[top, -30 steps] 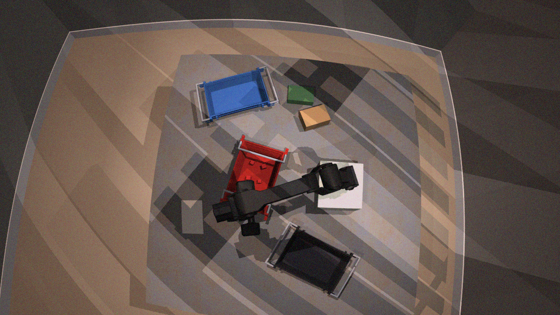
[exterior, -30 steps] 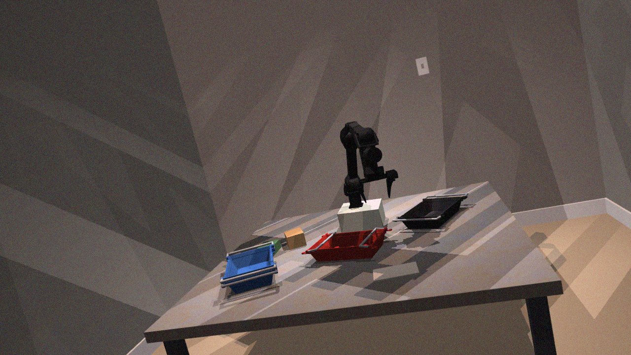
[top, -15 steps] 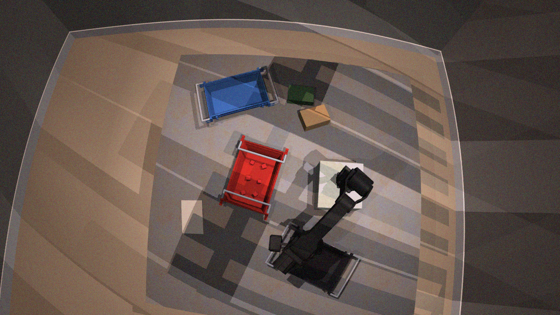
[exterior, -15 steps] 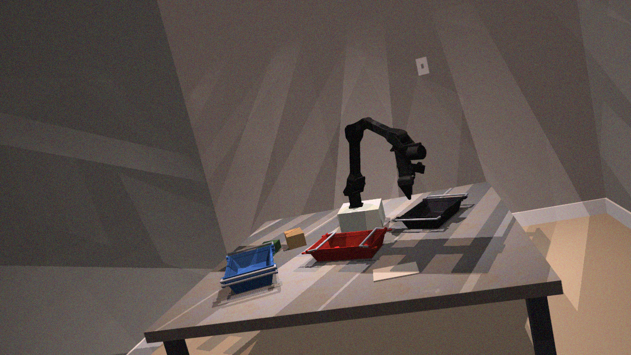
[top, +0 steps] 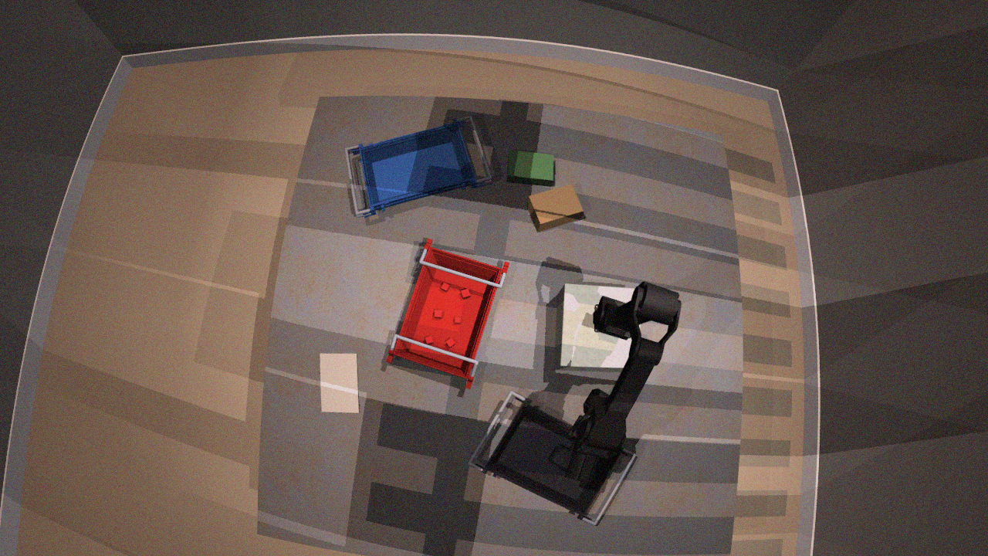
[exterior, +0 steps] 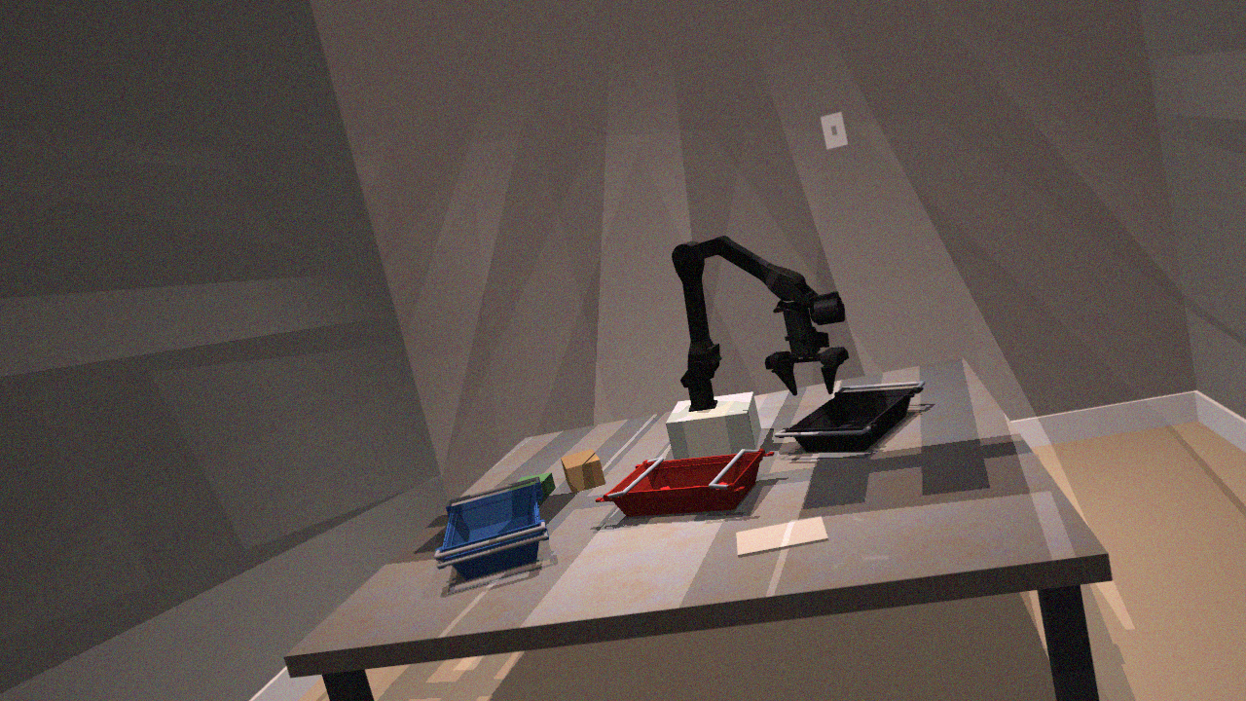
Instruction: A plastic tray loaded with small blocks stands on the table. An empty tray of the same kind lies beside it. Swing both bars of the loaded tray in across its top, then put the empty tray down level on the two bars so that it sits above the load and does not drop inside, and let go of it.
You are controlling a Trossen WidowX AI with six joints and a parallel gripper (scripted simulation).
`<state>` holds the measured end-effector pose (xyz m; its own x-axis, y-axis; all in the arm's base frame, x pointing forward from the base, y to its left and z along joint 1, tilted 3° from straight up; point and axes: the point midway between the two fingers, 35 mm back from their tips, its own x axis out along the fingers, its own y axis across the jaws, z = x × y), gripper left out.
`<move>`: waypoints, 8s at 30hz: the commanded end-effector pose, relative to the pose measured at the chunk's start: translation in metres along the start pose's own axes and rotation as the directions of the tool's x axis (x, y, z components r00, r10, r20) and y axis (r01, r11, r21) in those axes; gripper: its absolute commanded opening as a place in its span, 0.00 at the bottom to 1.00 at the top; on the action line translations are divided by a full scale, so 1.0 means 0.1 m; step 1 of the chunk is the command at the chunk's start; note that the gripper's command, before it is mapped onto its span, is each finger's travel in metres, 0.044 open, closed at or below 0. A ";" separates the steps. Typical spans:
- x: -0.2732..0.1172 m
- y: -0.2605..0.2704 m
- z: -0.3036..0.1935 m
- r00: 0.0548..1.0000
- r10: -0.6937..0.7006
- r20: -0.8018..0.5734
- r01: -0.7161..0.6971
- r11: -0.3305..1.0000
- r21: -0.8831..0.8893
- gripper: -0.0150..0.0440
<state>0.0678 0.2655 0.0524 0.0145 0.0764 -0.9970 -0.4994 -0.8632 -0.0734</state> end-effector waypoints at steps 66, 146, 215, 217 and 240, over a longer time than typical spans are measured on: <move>0.88 0.04 0.01 1.000 -0.003 -0.002 0.003 0.998 -0.055 0.47; -0.90 -0.55 0.19 1.000 -0.010 0.000 0.010 0.998 -0.055 0.25; -0.89 -0.65 -1.16 1.000 -0.002 -0.019 0.009 0.933 0.360 0.25; -0.89 -0.64 -1.23 1.000 -0.002 -0.020 0.009 0.924 0.382 0.25; -0.90 -0.39 -2.08 1.000 0.003 -0.027 0.014 0.786 0.618 0.25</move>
<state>0.2557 0.1958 0.1334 0.0156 0.0427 -0.9990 -0.9153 -0.4015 -0.0315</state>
